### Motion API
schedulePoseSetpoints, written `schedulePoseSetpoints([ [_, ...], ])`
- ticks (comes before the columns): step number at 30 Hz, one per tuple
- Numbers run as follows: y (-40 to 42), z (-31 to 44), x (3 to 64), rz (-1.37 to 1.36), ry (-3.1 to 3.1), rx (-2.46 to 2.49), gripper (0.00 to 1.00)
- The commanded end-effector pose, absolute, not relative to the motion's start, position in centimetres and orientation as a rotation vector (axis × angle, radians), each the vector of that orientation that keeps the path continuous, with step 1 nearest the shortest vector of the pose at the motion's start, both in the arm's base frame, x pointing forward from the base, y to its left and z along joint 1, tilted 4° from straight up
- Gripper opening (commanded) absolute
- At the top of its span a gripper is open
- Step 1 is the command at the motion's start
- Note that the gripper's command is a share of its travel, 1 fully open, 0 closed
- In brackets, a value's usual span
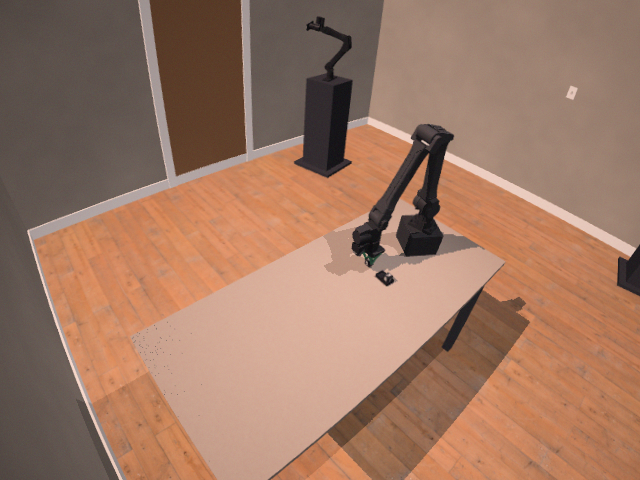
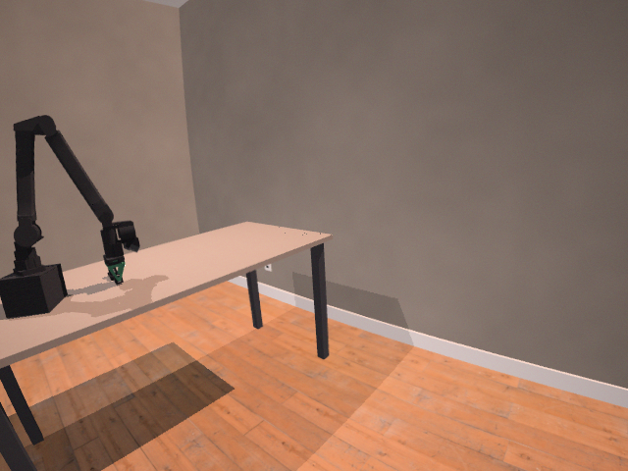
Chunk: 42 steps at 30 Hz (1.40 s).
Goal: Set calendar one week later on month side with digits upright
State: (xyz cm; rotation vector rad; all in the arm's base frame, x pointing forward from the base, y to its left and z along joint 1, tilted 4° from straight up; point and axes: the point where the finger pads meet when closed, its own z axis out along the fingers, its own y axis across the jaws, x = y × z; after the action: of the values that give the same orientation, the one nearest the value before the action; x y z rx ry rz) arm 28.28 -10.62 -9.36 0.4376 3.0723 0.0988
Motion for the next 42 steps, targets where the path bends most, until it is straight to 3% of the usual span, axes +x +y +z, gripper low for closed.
schedulePoseSetpoints([
  [1, -10.66, -9.69, 28.98, 0.088, 3.054, 0.438, 0.25],
  [42, -10.81, -9.31, 29.12, 0.084, 3.044, 0.438, 0.25],
])
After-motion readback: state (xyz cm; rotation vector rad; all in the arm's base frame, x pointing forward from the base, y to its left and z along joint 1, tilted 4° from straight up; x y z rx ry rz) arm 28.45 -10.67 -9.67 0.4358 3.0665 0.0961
